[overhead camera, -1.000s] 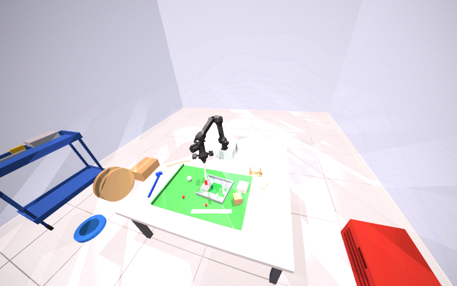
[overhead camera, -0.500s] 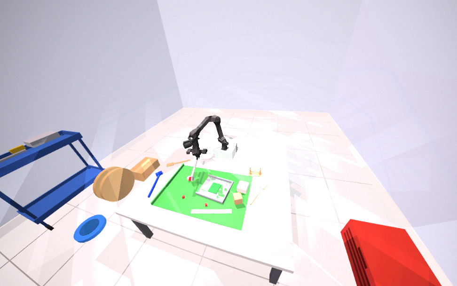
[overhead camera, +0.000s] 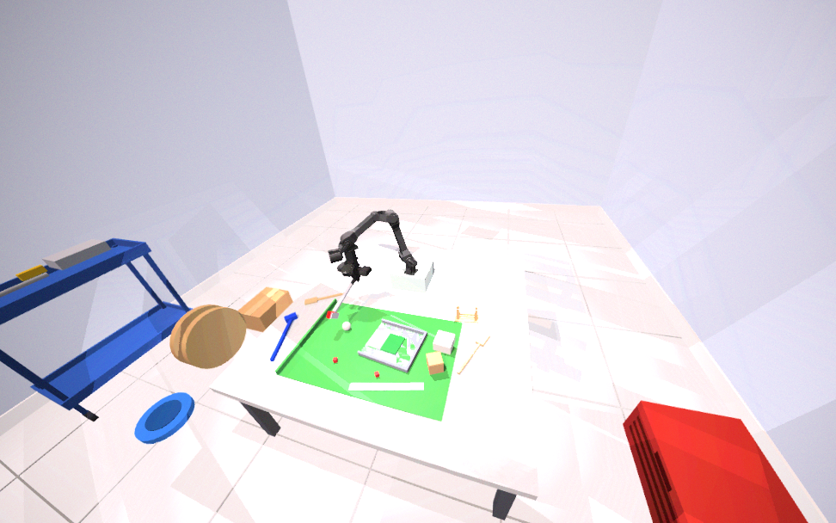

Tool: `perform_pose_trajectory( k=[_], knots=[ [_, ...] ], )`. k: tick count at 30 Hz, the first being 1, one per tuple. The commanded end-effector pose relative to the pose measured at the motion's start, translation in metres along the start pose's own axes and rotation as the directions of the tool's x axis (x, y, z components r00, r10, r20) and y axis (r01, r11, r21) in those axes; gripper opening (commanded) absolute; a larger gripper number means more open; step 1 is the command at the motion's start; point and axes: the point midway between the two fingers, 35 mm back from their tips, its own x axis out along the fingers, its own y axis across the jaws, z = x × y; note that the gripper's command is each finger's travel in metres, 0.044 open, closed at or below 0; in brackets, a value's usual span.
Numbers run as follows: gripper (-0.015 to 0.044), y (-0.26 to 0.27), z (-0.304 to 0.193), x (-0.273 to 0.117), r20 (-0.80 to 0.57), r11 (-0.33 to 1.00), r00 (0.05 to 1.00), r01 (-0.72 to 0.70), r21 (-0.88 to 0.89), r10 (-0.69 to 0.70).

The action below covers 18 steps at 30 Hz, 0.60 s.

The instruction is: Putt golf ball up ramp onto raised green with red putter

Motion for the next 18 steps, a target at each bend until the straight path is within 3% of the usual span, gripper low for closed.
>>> perform_pose_trajectory(
  k=[1, 18],
  knots=[
    [0.0000, -0.012, -0.007, -0.003, -0.003, 0.999, 1.000, 0.007, 0.048, -0.007],
    [0.0000, -0.012, -0.007, 0.038, -0.003, 0.999, 1.000, 0.007, 0.048, -0.007]
  ],
)
